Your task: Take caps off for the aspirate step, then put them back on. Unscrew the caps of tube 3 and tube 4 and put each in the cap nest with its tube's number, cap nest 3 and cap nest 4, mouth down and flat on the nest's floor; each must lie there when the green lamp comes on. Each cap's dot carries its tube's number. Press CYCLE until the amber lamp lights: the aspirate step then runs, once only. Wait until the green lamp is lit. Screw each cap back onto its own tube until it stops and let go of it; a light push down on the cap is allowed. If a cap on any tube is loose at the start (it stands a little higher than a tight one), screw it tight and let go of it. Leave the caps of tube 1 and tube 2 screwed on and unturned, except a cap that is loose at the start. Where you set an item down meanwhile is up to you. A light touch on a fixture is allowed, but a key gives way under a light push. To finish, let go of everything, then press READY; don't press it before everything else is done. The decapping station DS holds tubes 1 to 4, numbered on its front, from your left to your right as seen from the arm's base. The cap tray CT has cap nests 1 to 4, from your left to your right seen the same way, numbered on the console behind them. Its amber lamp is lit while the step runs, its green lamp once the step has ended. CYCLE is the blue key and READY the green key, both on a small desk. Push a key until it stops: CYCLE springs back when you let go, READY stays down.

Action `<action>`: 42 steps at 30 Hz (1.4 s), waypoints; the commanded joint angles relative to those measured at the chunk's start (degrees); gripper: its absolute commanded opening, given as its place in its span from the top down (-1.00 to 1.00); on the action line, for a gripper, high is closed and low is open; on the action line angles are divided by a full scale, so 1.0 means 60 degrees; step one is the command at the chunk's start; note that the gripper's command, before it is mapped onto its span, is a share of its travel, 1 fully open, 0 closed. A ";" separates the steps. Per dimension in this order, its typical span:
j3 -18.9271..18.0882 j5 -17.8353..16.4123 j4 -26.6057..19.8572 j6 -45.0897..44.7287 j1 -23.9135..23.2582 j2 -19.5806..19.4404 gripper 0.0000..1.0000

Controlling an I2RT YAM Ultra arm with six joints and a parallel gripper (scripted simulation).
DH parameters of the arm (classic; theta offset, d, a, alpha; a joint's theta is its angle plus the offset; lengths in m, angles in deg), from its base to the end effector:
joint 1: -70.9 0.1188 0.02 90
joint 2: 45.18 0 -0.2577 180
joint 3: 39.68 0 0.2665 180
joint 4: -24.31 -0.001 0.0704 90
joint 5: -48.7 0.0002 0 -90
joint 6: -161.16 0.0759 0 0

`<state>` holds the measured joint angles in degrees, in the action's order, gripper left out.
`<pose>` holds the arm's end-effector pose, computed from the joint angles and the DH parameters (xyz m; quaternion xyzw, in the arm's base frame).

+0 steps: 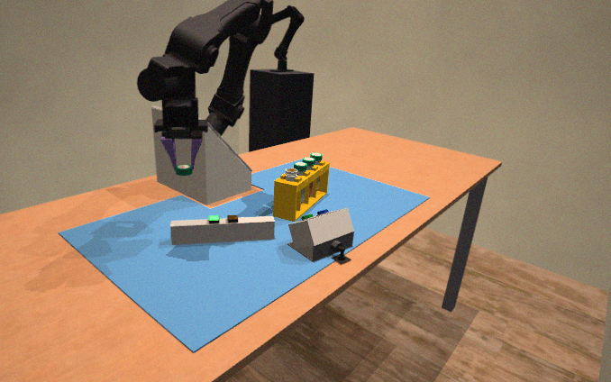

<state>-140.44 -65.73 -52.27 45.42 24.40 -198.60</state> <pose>0.2463 -0.2125 -0.0857 -0.2358 -0.8927 -0.3544 0.1476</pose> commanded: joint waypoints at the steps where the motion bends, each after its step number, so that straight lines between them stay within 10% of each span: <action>1: 0.0147 -0.0091 -0.0118 -0.0742 0.0076 0.0310 1.00; 16: 0.1864 -0.1058 0.0050 -0.6799 0.1652 0.2507 1.00; 42: 0.2306 -0.2777 -0.0680 -0.3001 0.5154 0.5920 1.00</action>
<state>-125.75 -81.33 -55.95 24.55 55.85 -164.11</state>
